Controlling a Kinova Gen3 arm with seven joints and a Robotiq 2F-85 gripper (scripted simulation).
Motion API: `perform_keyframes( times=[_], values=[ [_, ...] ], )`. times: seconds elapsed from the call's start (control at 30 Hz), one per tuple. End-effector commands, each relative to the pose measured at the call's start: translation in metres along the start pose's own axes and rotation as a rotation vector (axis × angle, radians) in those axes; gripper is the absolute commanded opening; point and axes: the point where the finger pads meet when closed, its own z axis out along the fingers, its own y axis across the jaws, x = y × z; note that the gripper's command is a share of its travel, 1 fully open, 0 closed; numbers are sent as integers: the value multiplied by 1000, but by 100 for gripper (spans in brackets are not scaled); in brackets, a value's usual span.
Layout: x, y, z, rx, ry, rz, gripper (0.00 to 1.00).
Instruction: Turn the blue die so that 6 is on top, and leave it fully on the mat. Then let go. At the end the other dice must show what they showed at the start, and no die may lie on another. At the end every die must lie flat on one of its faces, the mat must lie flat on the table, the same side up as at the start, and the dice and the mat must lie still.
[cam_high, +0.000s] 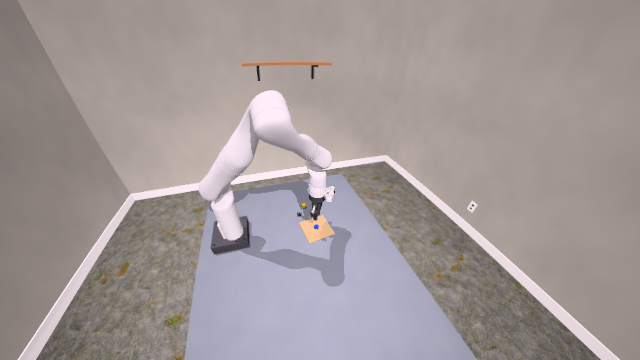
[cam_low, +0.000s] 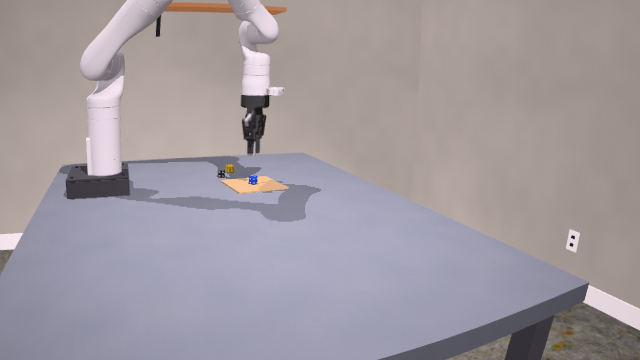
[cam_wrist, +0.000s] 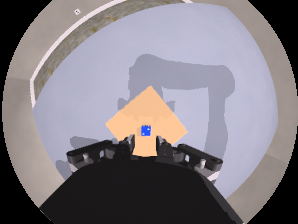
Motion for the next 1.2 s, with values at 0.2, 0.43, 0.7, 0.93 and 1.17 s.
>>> perform_keyframes(
  times=[0.2, 0.43, 0.7, 0.93, 1.17],
  values=[
    [0, 0, 2, 0, 1, 0, 35],
    [0, 0, 9, 0, 1, 0, 35],
    [0, 0, 19, 0, 1, 0, 35],
    [0, 0, 29, 0, 1, 0, 35],
    [0, 0, 39, 0, 1, 0, 35]
  ],
)
